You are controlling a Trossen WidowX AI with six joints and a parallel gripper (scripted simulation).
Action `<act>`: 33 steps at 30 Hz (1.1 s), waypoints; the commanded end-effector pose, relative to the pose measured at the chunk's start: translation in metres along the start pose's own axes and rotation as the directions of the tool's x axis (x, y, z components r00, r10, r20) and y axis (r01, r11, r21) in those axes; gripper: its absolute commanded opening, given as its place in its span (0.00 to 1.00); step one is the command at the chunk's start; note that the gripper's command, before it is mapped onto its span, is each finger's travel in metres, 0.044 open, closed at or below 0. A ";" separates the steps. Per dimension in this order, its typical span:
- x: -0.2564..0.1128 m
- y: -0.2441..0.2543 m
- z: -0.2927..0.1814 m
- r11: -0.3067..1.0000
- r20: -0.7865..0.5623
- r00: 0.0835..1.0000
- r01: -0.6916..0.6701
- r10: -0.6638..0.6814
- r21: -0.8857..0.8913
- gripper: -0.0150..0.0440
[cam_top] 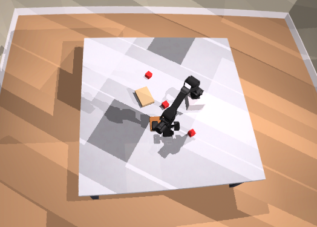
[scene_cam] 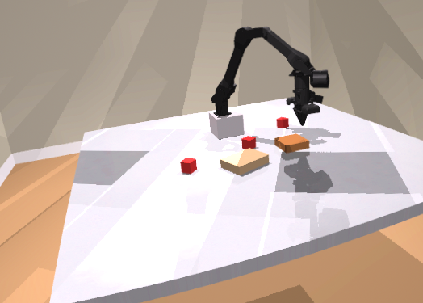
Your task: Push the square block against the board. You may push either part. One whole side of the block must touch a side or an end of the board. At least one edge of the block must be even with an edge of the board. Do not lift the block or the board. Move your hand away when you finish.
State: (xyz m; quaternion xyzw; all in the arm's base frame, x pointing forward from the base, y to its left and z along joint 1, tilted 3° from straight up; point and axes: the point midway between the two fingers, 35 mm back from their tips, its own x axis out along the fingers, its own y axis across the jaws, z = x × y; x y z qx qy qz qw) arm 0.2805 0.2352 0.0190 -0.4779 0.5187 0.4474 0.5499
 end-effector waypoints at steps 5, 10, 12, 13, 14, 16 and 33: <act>0.014 -0.004 0.005 0.998 0.004 1.000 0.008 -0.008 -0.063 0.25; 0.057 -0.004 0.005 0.998 0.004 1.000 0.008 -0.008 -0.063 0.25; 0.057 -0.004 0.005 0.998 0.004 1.000 0.008 -0.008 -0.063 0.25; 0.057 -0.004 0.004 0.998 0.004 1.000 0.008 -0.008 -0.063 0.25; 0.057 -0.004 0.004 0.998 0.004 1.000 0.008 -0.008 -0.063 0.25; 0.057 -0.005 0.002 0.998 0.003 1.000 0.008 -0.008 -0.063 0.25; 0.057 -0.009 -0.026 0.998 0.001 1.000 0.008 -0.008 -0.063 0.25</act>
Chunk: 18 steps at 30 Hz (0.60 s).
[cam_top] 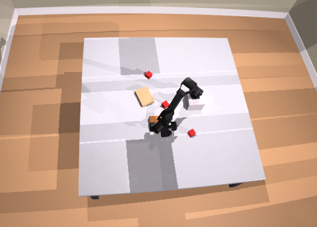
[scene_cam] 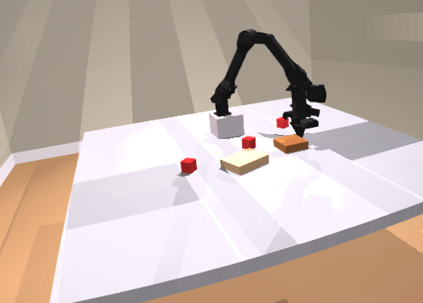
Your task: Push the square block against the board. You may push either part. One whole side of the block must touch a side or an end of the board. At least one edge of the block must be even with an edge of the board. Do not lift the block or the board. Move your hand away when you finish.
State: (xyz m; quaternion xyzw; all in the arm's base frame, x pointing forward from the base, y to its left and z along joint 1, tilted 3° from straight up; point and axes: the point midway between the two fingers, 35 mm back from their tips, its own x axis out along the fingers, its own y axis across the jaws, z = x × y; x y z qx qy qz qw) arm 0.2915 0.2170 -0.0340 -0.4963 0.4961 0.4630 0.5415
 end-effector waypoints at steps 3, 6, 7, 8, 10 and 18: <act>0.003 0.001 -0.014 1.000 -0.014 1.000 -0.009 0.009 0.002 0.25; 0.003 0.001 -0.019 1.000 -0.014 1.000 -0.008 0.009 0.002 0.25; 0.003 0.001 -0.021 1.000 -0.014 1.000 -0.008 0.009 0.002 0.25; 0.003 0.001 -0.023 1.000 -0.014 1.000 -0.008 0.008 0.002 0.25; 0.003 0.000 -0.026 1.000 -0.015 1.000 -0.008 0.008 0.002 0.25; 0.003 -0.002 -0.039 1.000 -0.016 1.000 -0.008 0.008 0.002 0.25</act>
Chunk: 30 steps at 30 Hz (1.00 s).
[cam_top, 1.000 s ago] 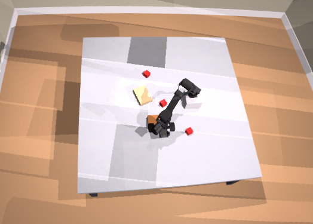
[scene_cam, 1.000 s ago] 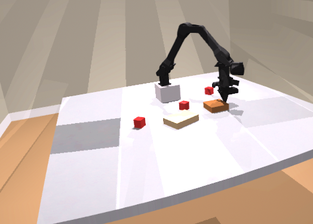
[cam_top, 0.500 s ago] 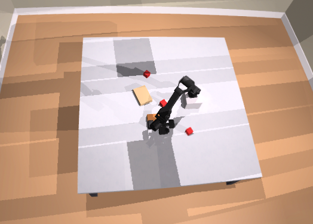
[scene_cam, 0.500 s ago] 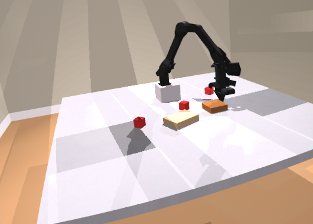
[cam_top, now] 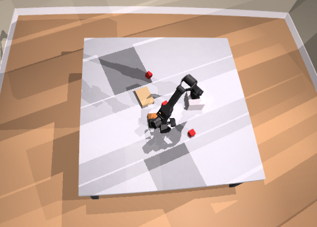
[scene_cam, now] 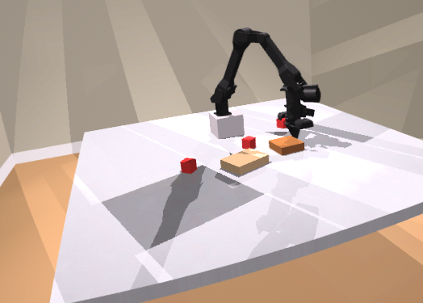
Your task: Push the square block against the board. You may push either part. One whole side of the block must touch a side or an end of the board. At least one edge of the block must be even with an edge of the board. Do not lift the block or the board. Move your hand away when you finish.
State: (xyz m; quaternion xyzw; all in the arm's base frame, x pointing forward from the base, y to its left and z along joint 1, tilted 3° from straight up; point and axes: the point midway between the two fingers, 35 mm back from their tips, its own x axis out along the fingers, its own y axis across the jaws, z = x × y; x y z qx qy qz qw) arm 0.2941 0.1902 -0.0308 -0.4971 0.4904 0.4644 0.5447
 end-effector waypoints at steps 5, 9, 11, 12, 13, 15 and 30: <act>0.006 0.002 -0.021 1.000 -0.026 1.000 -0.016 0.016 0.006 0.25; 0.006 0.001 -0.028 1.000 -0.027 1.000 -0.016 0.016 0.006 0.25; 0.006 0.000 -0.031 1.000 -0.027 0.999 -0.016 0.016 0.006 0.25; 0.006 0.000 -0.033 1.000 -0.027 0.999 -0.016 0.016 0.006 0.25; 0.006 0.000 -0.034 1.000 -0.027 0.999 -0.016 0.016 0.006 0.25; 0.006 -0.001 -0.038 1.000 -0.028 0.999 -0.016 0.016 0.006 0.25; 0.006 -0.004 -0.028 1.000 -0.027 1.000 -0.016 0.016 0.006 0.25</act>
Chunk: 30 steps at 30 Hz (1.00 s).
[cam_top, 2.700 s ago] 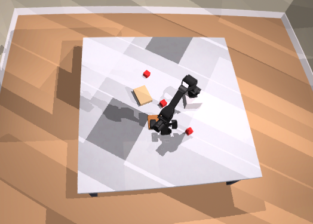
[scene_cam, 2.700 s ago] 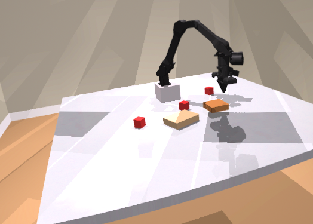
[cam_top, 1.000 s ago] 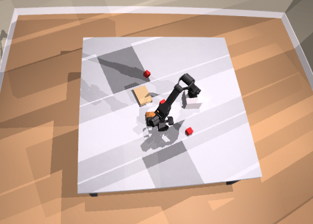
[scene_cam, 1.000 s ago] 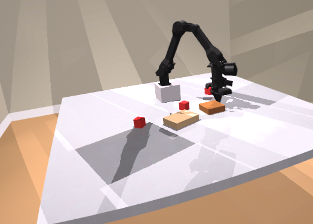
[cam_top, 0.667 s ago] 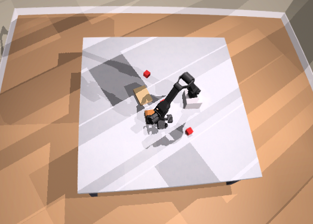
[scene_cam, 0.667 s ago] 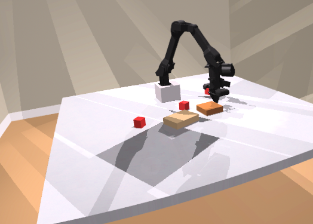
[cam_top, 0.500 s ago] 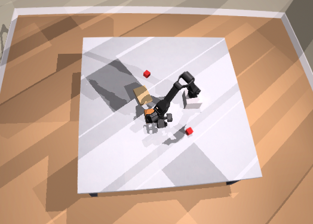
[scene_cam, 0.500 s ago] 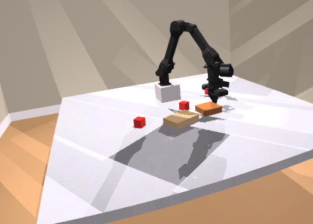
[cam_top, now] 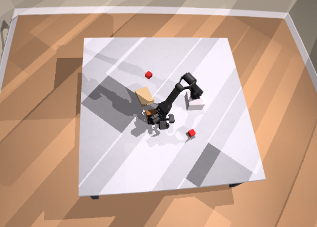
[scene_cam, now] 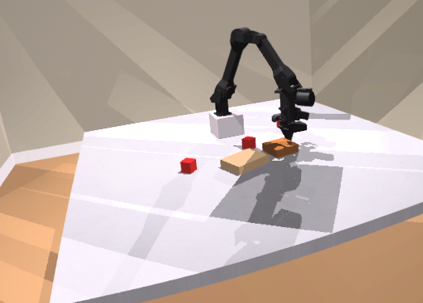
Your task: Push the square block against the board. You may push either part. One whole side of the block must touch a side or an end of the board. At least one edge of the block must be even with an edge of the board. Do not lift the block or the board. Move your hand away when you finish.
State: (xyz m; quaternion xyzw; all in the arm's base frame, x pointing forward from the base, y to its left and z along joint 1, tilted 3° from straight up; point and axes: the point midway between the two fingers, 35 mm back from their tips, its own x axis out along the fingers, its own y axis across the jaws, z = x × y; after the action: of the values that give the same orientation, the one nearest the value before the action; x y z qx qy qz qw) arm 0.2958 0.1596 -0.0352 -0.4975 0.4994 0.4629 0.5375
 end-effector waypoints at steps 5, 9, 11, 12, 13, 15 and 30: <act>0.002 -0.002 0.011 1.000 -0.008 1.000 -0.002 0.002 0.004 0.25; 0.002 -0.002 0.018 1.000 -0.007 1.000 -0.002 0.002 0.004 0.25; 0.002 -0.003 0.021 1.000 -0.007 1.000 -0.002 0.002 0.004 0.25; 0.002 -0.003 0.023 1.000 -0.007 1.000 -0.002 0.002 0.004 0.25; 0.002 -0.003 0.024 1.000 -0.006 1.000 -0.002 0.002 0.004 0.25; 0.002 -0.003 0.028 1.000 -0.006 1.000 -0.002 0.002 0.004 0.25; -0.025 -0.002 0.044 1.000 -0.004 1.000 -0.005 0.005 0.002 0.25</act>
State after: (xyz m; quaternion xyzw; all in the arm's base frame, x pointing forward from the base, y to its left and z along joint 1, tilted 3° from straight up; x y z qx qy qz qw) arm 0.2966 0.2004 -0.0312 -0.4954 0.5089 0.4655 0.5281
